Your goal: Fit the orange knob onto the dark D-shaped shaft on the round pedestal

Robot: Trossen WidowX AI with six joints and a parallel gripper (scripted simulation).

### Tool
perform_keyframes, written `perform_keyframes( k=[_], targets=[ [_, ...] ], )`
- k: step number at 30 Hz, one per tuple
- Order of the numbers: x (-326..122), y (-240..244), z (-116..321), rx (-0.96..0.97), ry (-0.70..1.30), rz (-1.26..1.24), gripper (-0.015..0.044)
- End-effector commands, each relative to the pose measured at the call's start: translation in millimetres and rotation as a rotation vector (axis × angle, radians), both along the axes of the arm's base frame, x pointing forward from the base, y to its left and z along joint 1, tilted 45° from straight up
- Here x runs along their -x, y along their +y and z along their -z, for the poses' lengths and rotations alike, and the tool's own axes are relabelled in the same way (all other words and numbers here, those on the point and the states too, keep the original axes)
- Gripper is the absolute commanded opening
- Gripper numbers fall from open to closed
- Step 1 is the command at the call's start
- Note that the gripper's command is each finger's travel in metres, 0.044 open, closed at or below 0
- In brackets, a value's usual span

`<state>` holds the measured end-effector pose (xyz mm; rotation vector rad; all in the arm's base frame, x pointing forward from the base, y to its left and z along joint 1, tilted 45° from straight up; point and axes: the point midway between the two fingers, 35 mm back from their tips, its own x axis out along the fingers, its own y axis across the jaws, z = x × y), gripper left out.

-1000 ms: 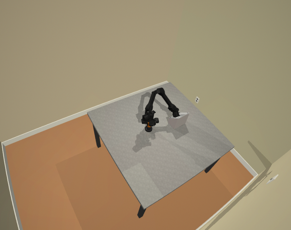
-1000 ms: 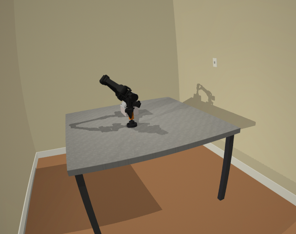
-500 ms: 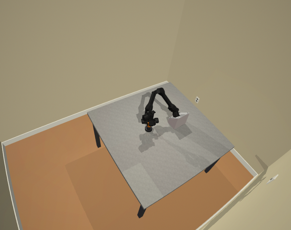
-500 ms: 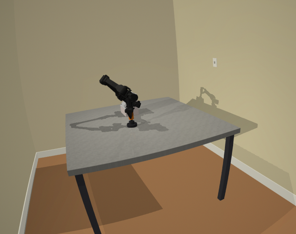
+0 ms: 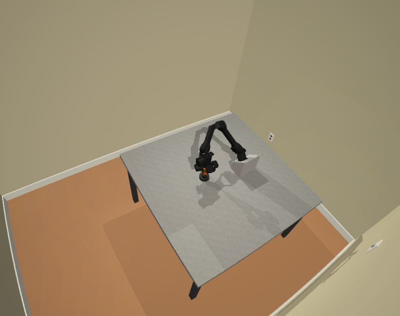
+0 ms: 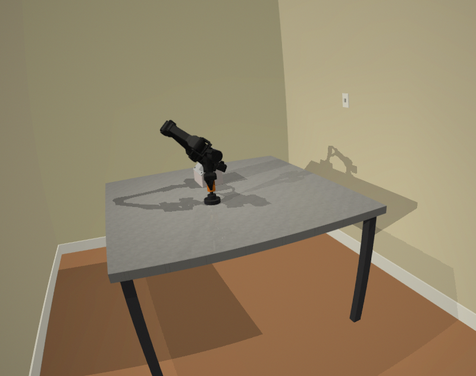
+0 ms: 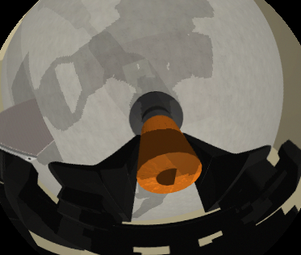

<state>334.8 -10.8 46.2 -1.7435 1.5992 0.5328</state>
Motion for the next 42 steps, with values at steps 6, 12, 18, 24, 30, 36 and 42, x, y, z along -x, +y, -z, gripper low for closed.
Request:
perform_keyframes(
  k=[6,12,18,24,30,36,42],
  targets=[
    [-0.5,-1.6,1.0,0.008,0.034,-0.038,0.0000],
    [-0.6,0.2,0.3,0.008,0.034,-0.038,0.0000],
    [-0.5,-2.3,2.9,0.008,0.034,-0.038,0.0000],
    [-0.2,-2.3,2.1,0.008,0.034,-0.038,0.0000],
    [0.5,-1.1,-1.4,0.008,0.034,-0.038,0.0000],
    [0.0,-0.7,-3.1,0.021,0.093,-0.099,0.0000],
    [-2.5,-0.1,-2.6,0.040,0.178,-0.186,0.0000]
  ],
)
